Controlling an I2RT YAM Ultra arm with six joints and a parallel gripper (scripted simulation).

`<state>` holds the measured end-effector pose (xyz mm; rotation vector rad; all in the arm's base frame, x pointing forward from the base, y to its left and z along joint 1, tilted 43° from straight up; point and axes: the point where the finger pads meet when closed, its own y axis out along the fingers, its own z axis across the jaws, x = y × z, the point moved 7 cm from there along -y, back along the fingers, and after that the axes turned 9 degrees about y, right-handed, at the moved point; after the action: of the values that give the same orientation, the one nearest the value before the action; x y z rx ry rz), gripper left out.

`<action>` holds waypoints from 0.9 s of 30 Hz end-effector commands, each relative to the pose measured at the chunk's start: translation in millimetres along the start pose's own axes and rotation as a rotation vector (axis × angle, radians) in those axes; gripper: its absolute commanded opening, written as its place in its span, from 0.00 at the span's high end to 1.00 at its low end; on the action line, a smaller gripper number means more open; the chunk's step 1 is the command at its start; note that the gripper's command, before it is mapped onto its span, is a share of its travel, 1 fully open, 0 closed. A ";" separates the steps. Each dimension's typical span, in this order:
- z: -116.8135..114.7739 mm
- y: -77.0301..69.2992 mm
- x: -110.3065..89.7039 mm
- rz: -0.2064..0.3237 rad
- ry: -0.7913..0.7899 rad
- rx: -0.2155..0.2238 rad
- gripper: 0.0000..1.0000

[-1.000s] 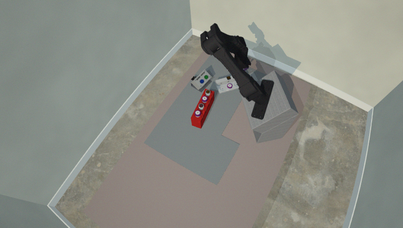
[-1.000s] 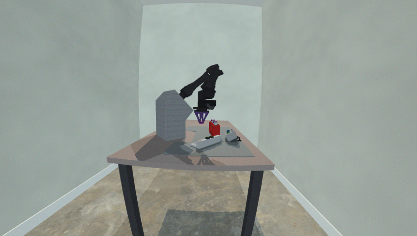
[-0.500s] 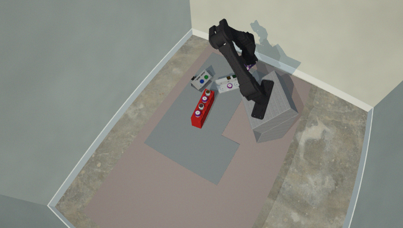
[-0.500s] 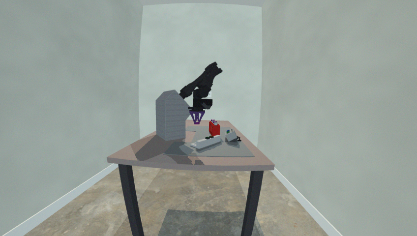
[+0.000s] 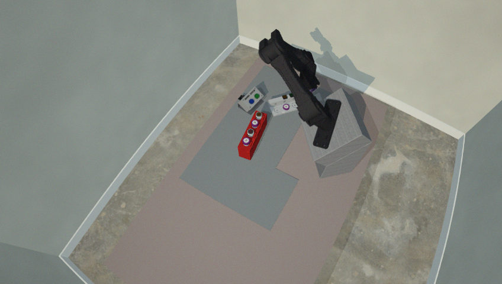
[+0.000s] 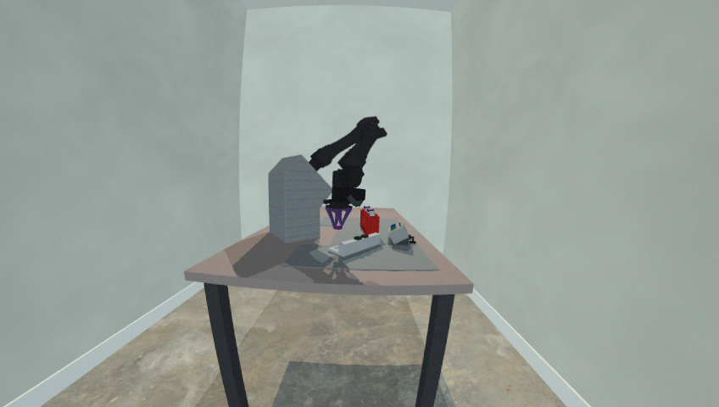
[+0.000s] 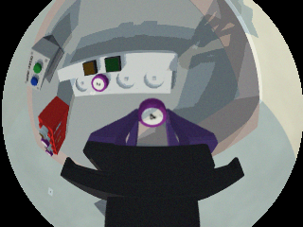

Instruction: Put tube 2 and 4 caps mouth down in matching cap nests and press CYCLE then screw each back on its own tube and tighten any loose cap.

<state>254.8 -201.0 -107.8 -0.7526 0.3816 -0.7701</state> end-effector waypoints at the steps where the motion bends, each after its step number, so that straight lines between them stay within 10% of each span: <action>1: -1.4 6.0 12.1 -0.059 0.001 0.002 1.00; 15: -1.0 64.0 17.1 -0.059 0.002 0.003 1.00; 27: -1.0 64.0 17.0 -0.059 0.002 0.003 1.00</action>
<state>297.5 -176.2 -158.4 -0.7613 0.3611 -0.8048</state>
